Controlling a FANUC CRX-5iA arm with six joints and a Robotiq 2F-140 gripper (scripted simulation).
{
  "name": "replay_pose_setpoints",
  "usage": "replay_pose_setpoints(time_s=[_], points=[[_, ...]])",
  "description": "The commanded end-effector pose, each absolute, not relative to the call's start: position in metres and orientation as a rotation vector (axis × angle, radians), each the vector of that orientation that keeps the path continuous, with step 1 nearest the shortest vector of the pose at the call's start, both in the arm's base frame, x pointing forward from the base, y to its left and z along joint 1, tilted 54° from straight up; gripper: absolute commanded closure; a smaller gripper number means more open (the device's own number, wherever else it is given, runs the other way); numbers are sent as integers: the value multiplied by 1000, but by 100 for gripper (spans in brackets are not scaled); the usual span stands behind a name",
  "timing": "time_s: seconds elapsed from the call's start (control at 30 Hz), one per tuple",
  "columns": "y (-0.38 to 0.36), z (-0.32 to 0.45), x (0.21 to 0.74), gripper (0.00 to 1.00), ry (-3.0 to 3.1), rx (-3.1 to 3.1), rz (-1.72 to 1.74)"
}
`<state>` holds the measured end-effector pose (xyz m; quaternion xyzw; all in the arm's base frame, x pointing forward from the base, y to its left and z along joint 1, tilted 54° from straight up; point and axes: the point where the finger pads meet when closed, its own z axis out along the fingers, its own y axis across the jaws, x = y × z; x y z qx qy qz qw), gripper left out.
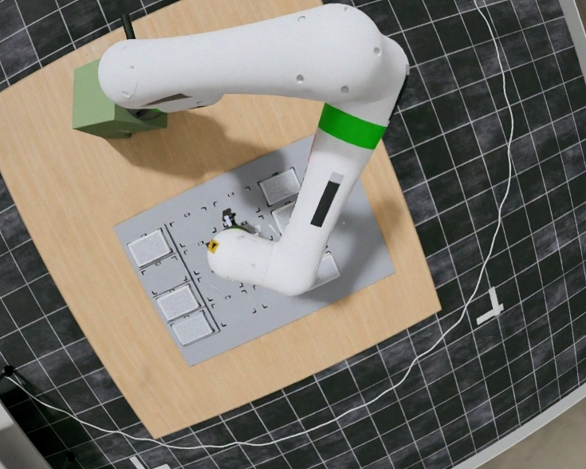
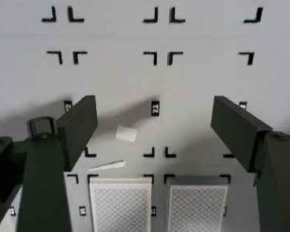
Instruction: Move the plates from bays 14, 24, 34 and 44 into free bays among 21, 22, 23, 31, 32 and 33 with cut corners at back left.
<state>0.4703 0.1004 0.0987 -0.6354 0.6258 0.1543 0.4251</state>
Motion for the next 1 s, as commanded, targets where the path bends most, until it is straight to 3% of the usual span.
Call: replay_pose_setpoints(time_s=[0.0, 0.97], points=[[97, 96, 471, 30, 1564, -1589, 384], [30, 11, 467, 30, 1565, -1589, 384]])
